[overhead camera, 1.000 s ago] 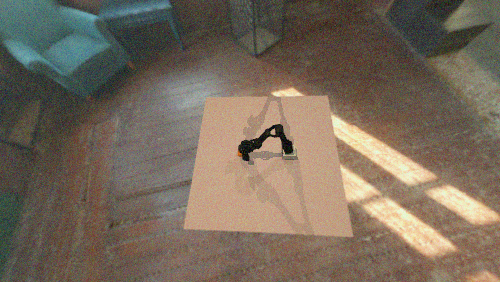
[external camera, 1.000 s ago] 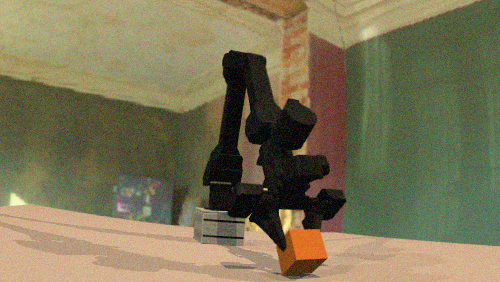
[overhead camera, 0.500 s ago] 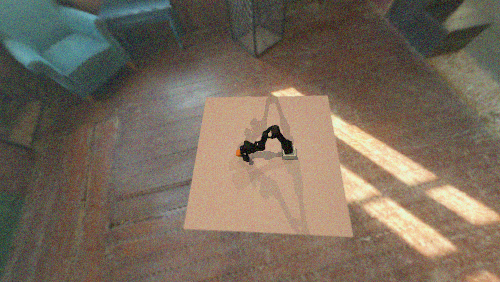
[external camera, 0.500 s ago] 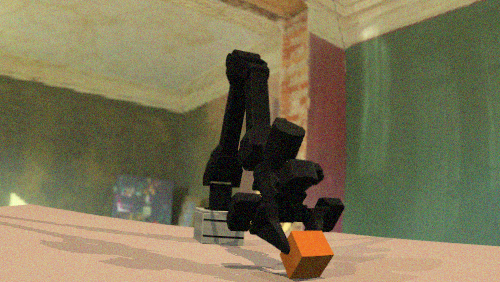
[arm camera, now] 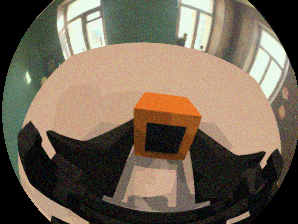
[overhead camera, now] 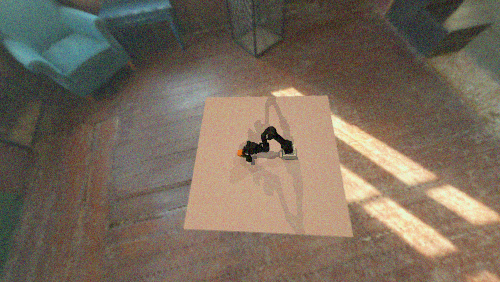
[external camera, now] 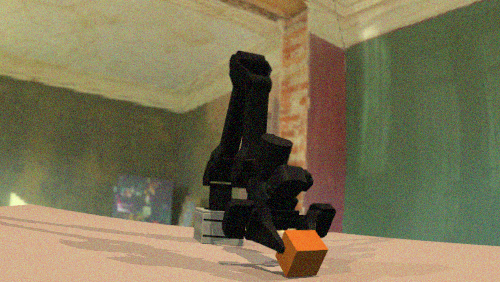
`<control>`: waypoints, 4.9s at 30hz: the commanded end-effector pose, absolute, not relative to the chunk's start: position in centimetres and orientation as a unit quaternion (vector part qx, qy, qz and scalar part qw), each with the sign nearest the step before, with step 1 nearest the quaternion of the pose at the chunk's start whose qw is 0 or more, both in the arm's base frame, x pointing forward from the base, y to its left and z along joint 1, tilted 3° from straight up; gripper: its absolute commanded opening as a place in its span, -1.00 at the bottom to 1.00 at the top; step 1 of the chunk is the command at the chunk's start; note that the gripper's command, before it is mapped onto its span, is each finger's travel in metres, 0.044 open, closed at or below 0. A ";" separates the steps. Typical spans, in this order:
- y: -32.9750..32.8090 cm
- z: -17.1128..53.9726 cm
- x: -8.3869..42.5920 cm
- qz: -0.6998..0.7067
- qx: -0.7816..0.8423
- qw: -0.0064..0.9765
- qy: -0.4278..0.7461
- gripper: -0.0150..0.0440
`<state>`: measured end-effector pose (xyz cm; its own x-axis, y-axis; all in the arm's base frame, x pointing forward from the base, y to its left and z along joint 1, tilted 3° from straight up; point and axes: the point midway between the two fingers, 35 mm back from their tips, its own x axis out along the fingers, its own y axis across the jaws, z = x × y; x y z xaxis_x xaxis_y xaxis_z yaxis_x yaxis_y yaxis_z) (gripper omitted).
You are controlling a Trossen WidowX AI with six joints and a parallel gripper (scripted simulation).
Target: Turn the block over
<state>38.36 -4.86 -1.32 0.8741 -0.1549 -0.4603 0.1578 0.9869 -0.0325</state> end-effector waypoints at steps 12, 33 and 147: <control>-4.9 -1.0 38.1 -0.082 -0.001 0.971 0.225 -0.49; -4.9 -1.0 38.1 -0.082 -0.001 0.971 0.225 1.00; -4.9 1.5 39.8 -0.072 0.041 0.723 0.686 1.00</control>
<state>40.04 -4.96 2.34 0.0597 -0.0533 -0.9968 0.1578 0.9865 -0.0433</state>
